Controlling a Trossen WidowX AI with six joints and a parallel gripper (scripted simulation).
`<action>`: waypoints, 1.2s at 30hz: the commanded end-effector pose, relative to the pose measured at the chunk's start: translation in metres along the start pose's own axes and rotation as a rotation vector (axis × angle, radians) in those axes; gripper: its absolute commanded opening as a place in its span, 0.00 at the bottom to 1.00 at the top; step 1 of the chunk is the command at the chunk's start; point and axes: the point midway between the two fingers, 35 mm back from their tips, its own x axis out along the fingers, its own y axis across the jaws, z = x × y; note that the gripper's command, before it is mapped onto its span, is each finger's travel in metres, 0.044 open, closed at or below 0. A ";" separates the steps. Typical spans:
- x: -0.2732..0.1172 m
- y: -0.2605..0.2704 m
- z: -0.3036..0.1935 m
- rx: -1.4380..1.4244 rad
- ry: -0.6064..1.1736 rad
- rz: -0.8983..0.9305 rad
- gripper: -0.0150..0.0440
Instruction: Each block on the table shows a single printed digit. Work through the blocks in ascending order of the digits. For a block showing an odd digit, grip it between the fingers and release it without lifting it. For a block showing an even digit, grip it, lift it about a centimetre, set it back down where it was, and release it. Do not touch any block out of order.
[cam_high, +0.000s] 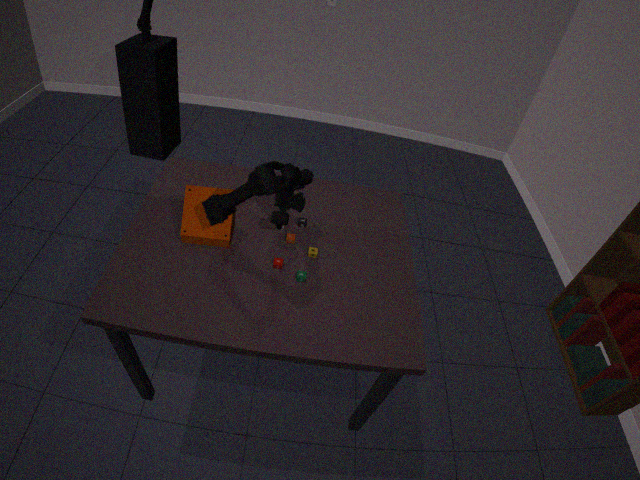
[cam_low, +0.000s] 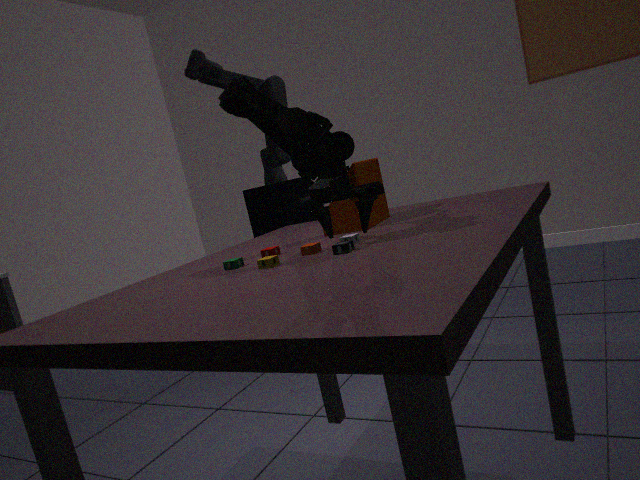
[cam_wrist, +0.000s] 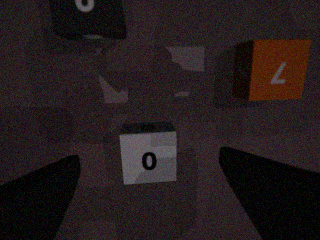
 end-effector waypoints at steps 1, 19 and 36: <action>0.009 -0.003 -0.004 -0.012 0.007 -0.012 0.93; 0.011 -0.003 -0.004 -0.012 0.007 -0.012 0.46; 0.004 -0.002 -0.004 -0.012 0.007 -0.012 0.46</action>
